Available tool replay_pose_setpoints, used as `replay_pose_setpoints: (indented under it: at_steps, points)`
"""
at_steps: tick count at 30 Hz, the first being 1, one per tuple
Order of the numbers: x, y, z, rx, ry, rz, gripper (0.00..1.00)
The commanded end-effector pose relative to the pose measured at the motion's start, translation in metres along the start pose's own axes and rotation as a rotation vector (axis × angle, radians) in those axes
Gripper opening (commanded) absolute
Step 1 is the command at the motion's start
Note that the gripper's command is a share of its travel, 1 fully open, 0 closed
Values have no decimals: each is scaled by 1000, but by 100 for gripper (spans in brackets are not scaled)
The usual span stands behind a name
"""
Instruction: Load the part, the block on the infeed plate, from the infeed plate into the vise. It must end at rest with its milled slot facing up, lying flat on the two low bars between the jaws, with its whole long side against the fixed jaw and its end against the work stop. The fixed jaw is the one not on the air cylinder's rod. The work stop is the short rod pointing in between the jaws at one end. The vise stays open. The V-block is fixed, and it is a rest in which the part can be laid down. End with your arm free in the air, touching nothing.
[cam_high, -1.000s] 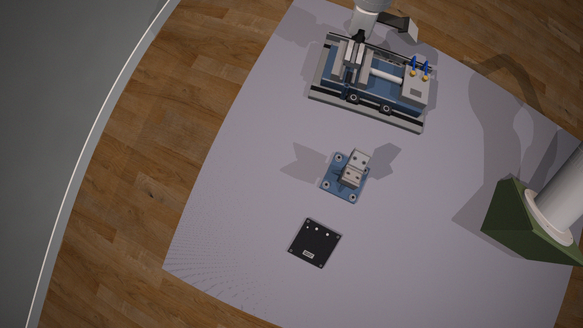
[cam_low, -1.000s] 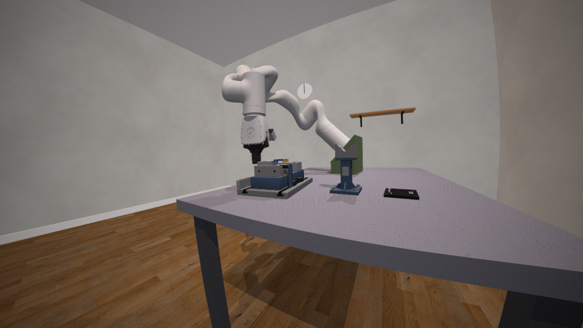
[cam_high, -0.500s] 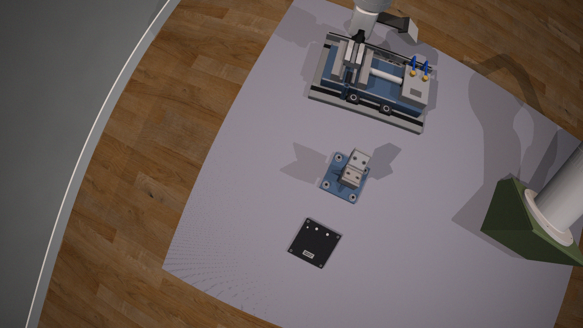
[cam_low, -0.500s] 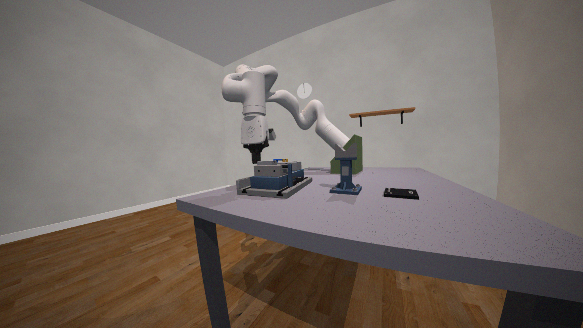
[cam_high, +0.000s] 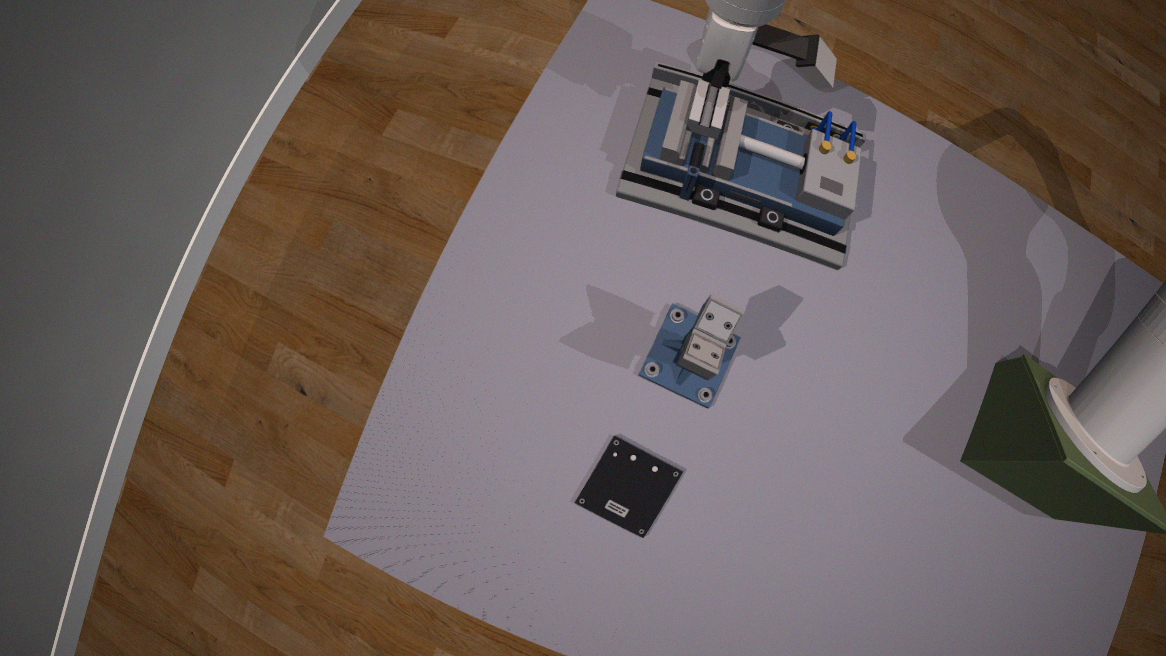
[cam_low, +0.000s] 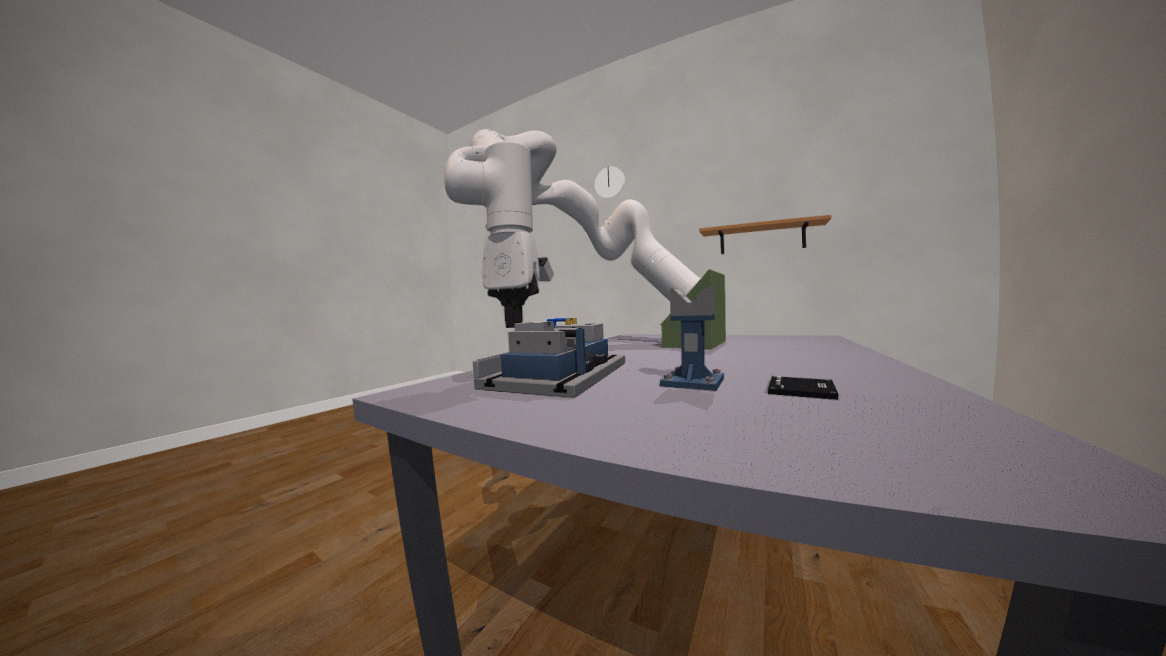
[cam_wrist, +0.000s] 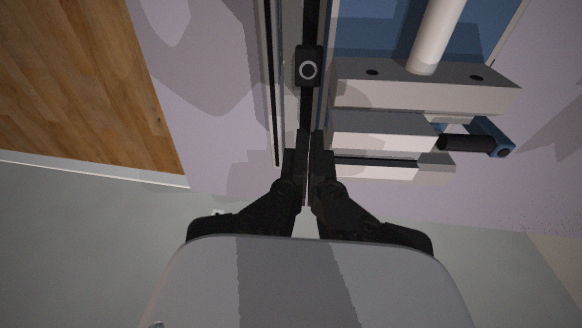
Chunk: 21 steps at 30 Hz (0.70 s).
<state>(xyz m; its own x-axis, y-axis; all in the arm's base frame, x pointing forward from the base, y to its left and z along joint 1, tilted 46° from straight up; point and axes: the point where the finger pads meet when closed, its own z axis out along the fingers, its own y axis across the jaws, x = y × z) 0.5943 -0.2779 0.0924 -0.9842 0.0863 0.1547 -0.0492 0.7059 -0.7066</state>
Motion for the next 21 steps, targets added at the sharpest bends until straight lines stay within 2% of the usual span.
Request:
replay_pose_setpoints:
  at_steps: [1, 21]
  points:
    - [-1, 0, -1, 0, -2, 1, 0]
    - [-1, 4, -1, 0, -2, 1, 0]
